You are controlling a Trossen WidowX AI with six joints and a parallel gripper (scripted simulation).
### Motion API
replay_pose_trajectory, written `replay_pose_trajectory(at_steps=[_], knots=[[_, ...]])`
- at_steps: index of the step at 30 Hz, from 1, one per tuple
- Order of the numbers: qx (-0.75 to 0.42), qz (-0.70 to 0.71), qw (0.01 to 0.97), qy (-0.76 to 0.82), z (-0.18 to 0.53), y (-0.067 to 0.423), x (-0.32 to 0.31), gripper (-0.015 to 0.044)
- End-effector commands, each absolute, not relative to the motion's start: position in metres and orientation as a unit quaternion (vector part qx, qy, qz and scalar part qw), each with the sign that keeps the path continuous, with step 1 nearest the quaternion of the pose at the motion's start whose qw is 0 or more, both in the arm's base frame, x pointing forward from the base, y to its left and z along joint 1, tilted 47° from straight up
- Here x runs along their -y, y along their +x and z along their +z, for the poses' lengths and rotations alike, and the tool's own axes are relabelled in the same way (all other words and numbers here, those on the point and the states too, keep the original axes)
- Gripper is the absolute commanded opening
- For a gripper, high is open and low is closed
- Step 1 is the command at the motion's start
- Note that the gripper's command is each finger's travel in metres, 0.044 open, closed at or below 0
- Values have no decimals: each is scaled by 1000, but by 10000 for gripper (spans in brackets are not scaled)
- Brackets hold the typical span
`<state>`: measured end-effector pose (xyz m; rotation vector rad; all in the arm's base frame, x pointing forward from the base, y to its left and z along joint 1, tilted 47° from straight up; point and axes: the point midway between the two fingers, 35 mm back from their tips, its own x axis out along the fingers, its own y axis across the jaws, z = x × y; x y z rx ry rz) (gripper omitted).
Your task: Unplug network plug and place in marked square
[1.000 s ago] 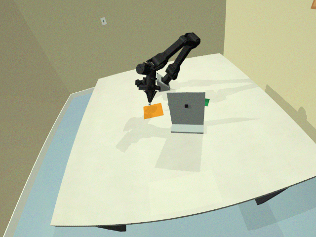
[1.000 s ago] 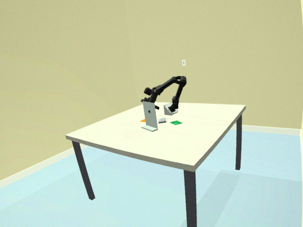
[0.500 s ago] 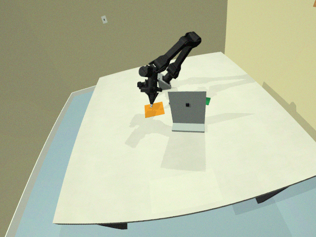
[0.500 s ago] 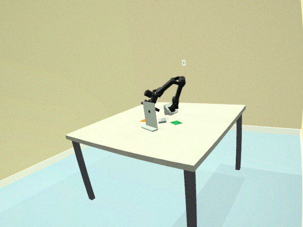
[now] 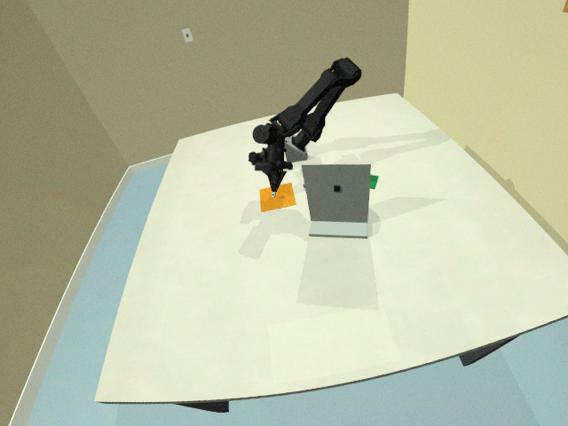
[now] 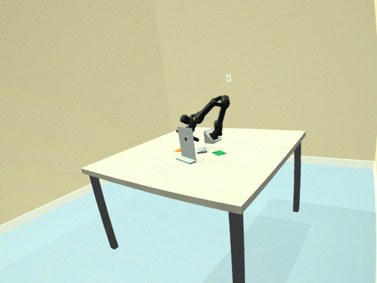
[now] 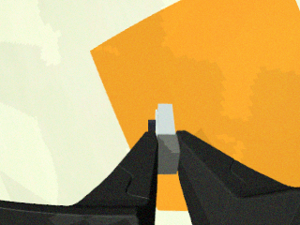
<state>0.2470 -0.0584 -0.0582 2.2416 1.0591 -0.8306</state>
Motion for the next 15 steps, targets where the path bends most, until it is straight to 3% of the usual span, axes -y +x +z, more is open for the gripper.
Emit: replay_pose_trajectory(at_steps=[1,15], knots=[[-391,-310,256,828,-62,245,54,0],[-391,-309,256,828,-66,245,47,0]])
